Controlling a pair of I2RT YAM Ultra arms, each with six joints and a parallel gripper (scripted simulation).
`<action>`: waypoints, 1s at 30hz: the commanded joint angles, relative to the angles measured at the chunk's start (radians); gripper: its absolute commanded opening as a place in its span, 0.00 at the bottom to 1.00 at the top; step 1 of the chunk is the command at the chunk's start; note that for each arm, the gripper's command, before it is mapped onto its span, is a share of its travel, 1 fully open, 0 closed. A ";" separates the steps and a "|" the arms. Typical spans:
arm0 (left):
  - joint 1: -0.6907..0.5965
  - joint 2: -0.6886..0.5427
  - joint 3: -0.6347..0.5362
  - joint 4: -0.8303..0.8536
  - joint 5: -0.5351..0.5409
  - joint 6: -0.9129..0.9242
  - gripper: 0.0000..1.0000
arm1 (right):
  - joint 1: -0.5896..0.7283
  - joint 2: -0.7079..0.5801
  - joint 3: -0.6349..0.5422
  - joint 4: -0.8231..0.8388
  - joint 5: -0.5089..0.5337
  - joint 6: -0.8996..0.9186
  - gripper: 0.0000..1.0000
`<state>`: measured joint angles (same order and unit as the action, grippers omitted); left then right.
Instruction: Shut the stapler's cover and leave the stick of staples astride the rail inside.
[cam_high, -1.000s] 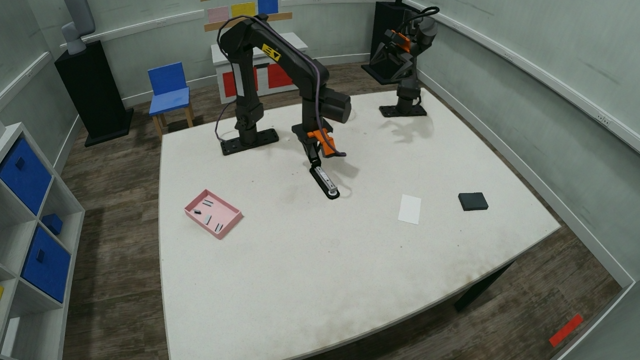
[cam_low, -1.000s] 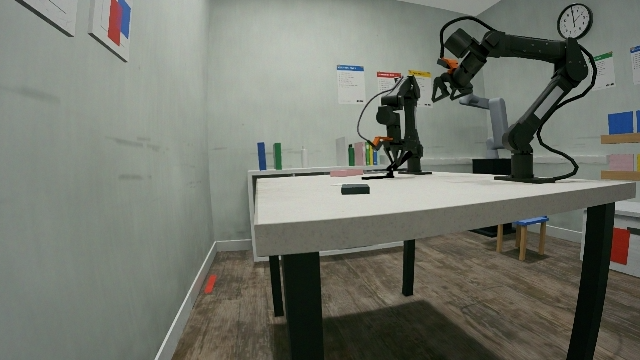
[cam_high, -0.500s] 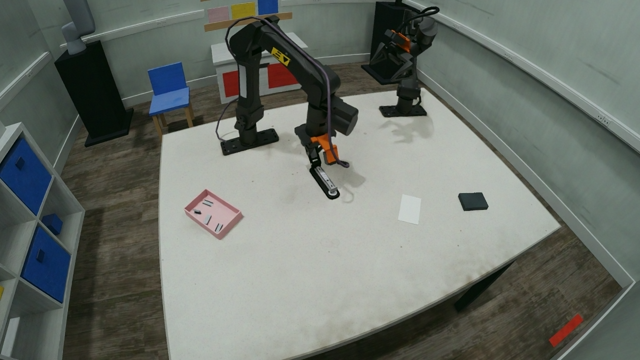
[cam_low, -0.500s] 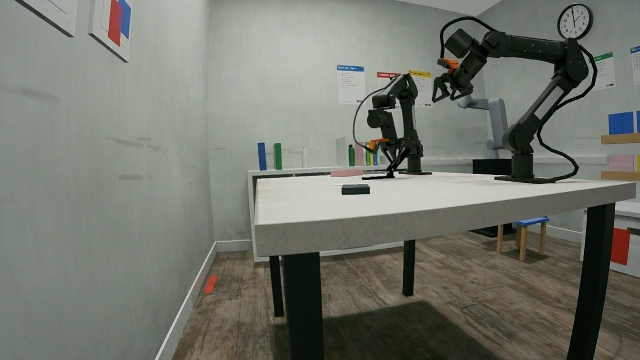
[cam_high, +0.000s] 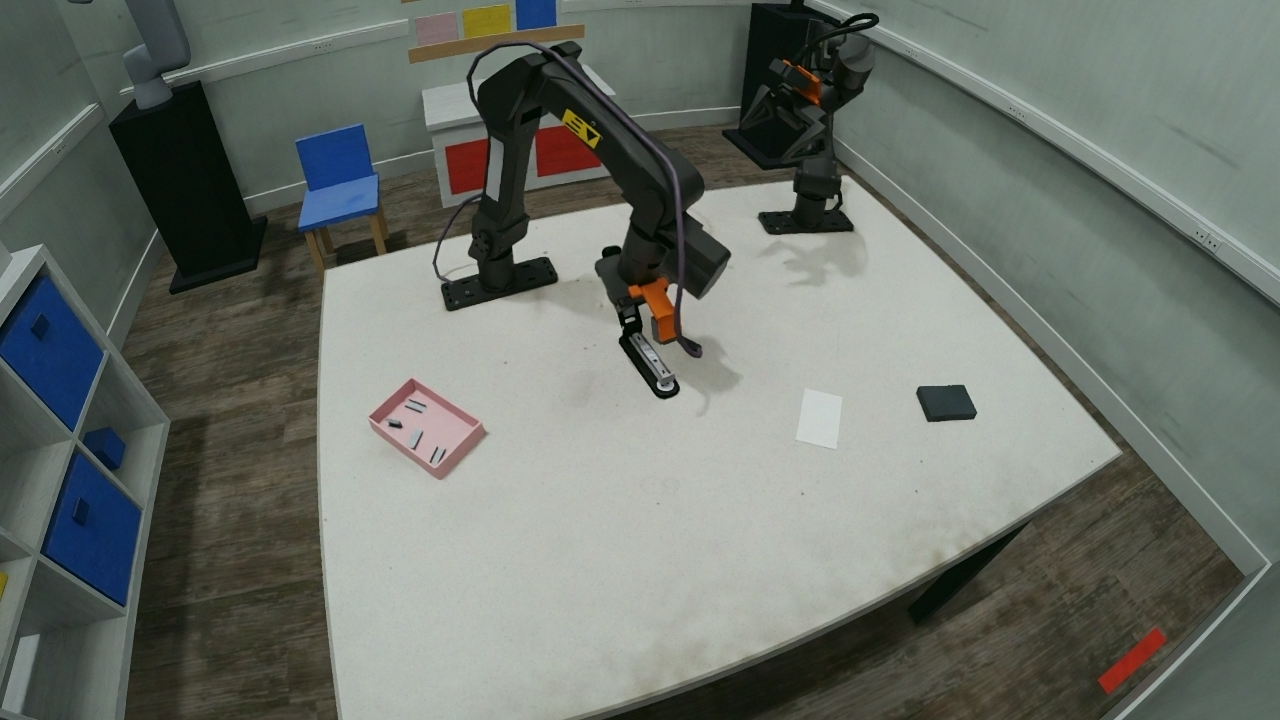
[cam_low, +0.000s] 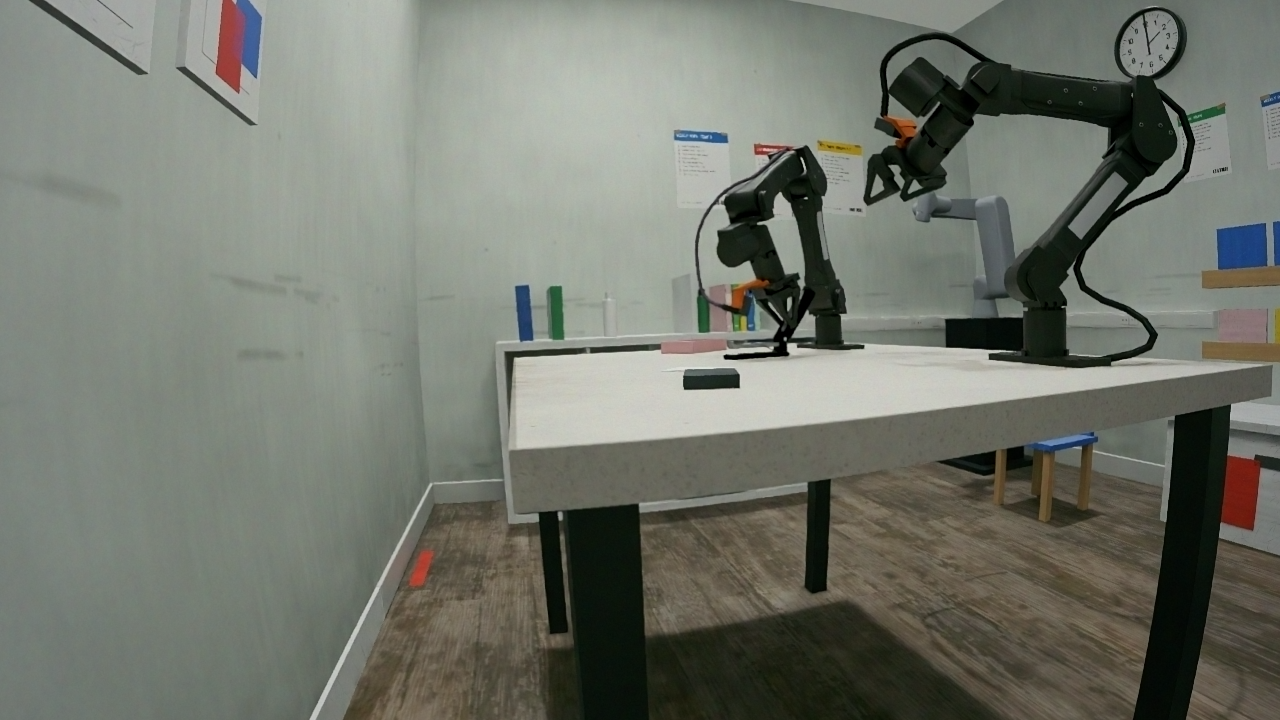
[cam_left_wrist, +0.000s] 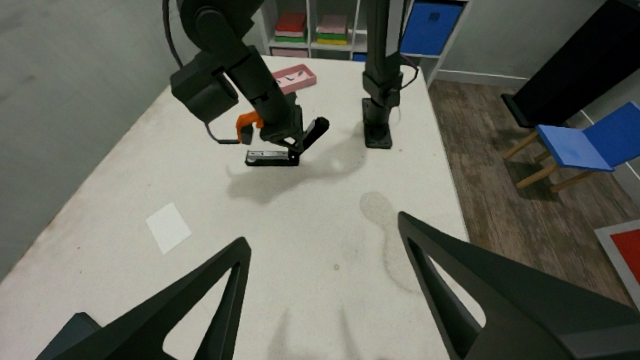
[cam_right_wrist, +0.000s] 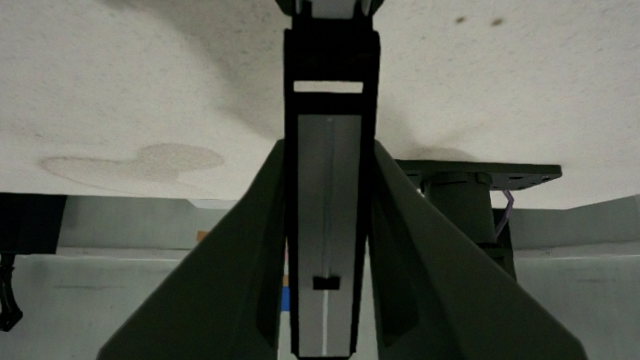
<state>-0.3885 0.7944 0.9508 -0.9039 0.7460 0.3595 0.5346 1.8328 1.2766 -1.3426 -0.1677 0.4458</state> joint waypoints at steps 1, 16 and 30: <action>0.008 0.002 0.034 -0.007 0.021 0.008 1.00 | -0.022 0.045 0.056 -0.054 -0.024 -0.030 0.00; 0.008 0.002 0.034 -0.007 0.021 0.008 1.00 | -0.056 0.175 0.183 -0.187 -0.061 -0.086 0.00; 0.008 0.002 0.034 -0.007 0.021 0.008 1.00 | -0.056 0.177 0.188 -0.192 -0.053 -0.087 0.51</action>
<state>-0.3885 0.7944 0.9508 -0.9039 0.7460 0.3595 0.4881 1.9995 1.4376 -1.5101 -0.2199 0.3691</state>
